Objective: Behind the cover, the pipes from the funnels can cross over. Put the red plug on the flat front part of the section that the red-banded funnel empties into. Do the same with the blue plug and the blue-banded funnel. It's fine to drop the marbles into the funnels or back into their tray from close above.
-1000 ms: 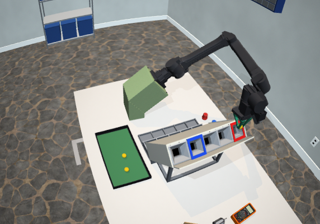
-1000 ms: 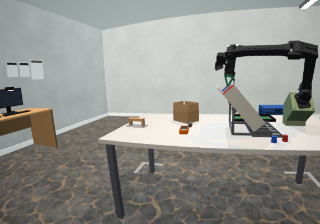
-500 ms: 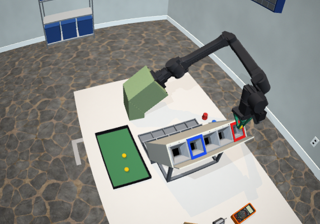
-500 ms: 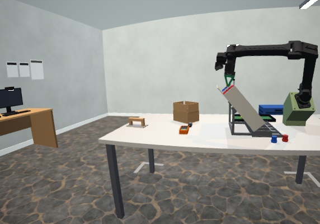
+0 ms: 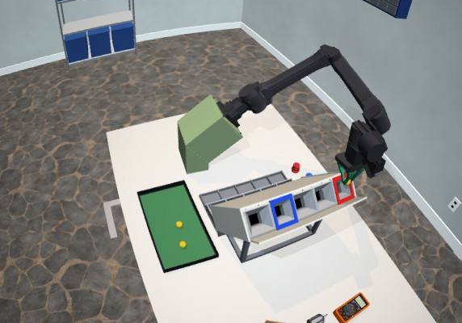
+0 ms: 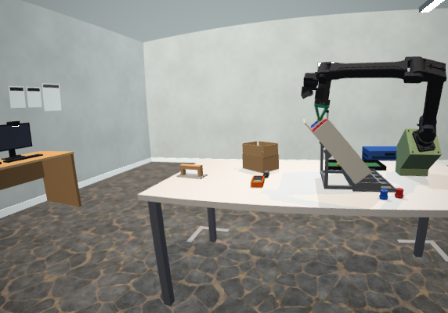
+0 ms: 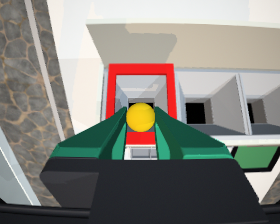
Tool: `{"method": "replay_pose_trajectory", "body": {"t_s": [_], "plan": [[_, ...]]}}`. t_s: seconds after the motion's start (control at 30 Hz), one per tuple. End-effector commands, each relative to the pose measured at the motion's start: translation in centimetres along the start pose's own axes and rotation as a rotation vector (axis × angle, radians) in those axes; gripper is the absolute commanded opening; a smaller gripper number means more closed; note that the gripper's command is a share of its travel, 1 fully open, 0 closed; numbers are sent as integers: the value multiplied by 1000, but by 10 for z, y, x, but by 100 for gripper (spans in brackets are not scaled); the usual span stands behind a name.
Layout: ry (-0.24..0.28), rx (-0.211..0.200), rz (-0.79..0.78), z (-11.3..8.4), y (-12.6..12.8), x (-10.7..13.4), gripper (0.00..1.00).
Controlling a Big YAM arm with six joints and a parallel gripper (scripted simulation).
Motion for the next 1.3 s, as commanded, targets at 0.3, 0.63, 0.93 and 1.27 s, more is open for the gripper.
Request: {"method": "replay_pose_trajectory", "body": {"t_s": [0.3, 0.63, 0.93, 1.27], "plan": [[-31, 9, -1, -20, 1, 4, 0], [-31, 9, -1, -20, 1, 4, 56], [-31, 9, -1, -20, 1, 4, 56], [-31, 9, -1, -20, 1, 4, 56]]}}
Point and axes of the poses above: the point where the finger pads meet when closed, its own z axis out along the fingers, its own y axis across the jaws, x = y × z, the point moved 7 cm from there along -z, back along the fingers, and after that the axes turned 7 degrees about -z, right-handed, at the moved point
